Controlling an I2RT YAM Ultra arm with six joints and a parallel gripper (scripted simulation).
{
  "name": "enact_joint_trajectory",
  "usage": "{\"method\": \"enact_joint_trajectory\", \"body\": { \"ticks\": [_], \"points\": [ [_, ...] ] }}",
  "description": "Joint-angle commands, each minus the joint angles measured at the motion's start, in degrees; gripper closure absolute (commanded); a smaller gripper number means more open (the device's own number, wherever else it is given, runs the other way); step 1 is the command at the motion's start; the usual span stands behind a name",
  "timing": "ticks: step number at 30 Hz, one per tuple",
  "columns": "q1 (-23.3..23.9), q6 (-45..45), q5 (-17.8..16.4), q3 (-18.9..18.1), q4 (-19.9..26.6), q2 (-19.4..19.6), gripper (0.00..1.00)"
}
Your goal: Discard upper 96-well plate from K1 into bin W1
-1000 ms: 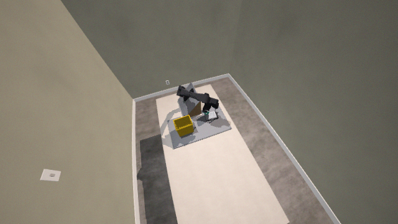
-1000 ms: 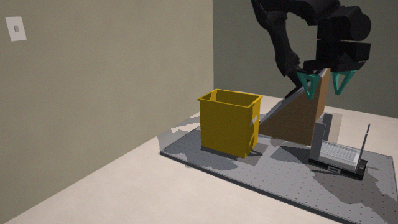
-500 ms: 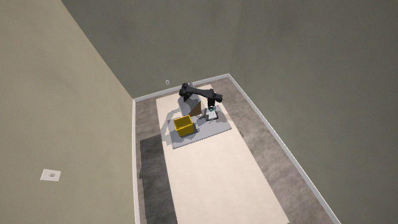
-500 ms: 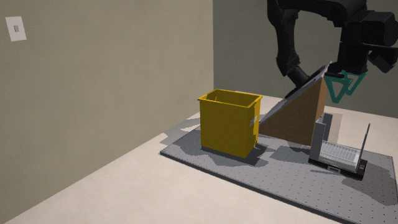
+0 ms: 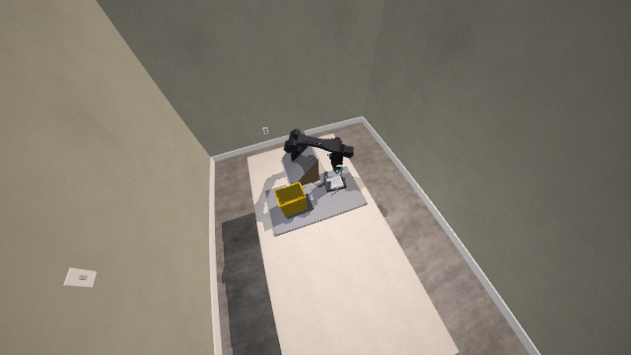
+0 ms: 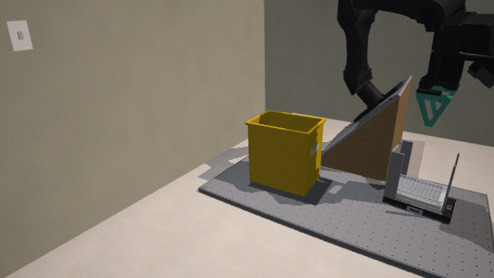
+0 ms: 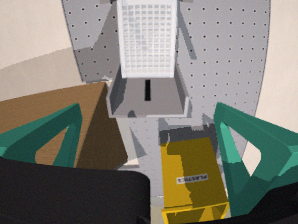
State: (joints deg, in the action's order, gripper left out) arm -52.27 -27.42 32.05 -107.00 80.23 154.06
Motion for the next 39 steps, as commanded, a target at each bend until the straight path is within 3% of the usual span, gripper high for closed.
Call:
{"method": "enact_joint_trajectory", "body": {
  "ticks": [1, 39],
  "points": [
    [-0.4, -0.2, -0.2, -0.3, 0.0, -0.4, 0.0],
    [3.7, -4.2, 2.3, 10.5, -12.8, -0.6, 0.0]
  ]
}}
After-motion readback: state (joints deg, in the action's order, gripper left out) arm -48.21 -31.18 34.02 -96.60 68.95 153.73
